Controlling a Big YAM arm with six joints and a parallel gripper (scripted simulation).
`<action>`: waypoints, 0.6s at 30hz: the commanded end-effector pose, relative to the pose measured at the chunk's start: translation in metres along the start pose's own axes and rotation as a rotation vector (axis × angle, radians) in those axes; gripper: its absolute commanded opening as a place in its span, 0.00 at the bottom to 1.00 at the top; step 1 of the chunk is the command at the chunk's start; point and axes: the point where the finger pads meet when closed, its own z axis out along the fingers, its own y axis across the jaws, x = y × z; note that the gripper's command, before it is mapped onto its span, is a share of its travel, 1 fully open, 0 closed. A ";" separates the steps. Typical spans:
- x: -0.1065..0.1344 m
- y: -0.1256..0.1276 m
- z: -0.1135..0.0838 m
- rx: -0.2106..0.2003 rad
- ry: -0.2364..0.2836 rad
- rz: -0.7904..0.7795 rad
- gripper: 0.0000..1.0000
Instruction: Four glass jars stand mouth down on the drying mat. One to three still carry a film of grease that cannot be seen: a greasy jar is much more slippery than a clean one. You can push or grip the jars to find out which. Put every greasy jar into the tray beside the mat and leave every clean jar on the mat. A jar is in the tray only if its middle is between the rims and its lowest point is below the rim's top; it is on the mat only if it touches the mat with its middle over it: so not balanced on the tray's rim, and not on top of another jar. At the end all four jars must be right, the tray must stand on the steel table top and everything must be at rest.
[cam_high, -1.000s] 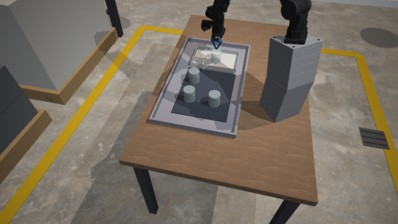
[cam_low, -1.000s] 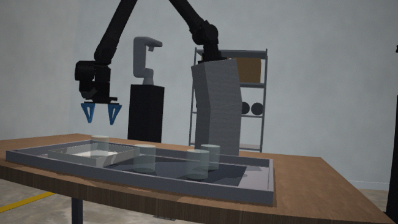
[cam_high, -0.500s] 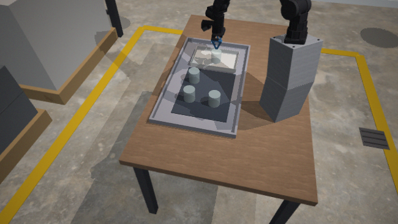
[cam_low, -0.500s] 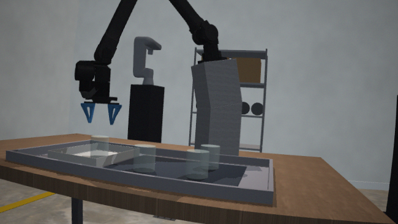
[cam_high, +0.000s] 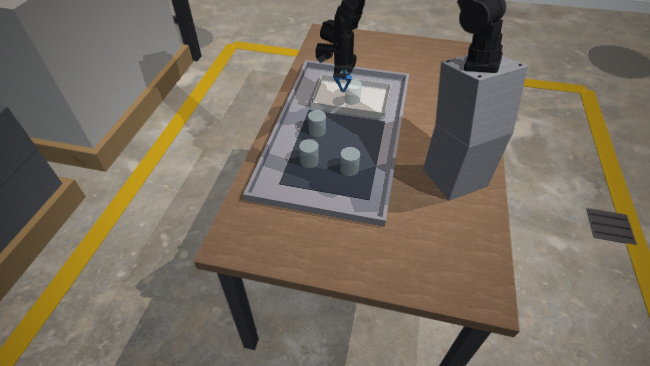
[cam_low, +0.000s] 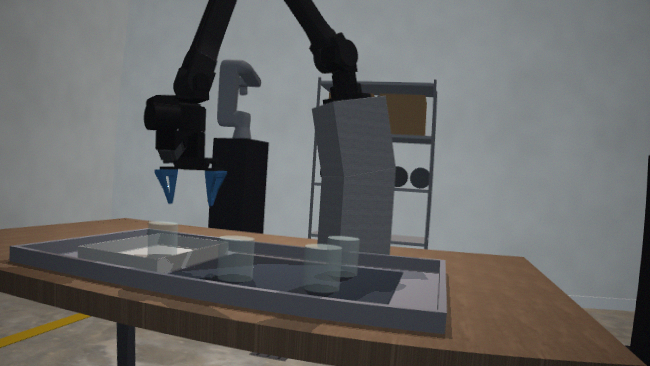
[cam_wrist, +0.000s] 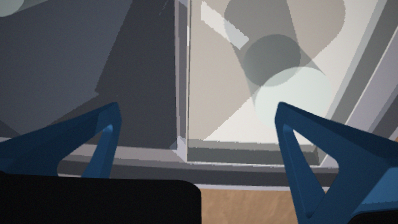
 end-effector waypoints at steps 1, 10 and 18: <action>-0.025 0.016 -0.013 0.027 -0.038 0.045 1.00; -0.048 0.068 -0.013 0.027 -0.038 0.045 1.00; -0.075 0.127 -0.012 0.027 -0.038 0.045 1.00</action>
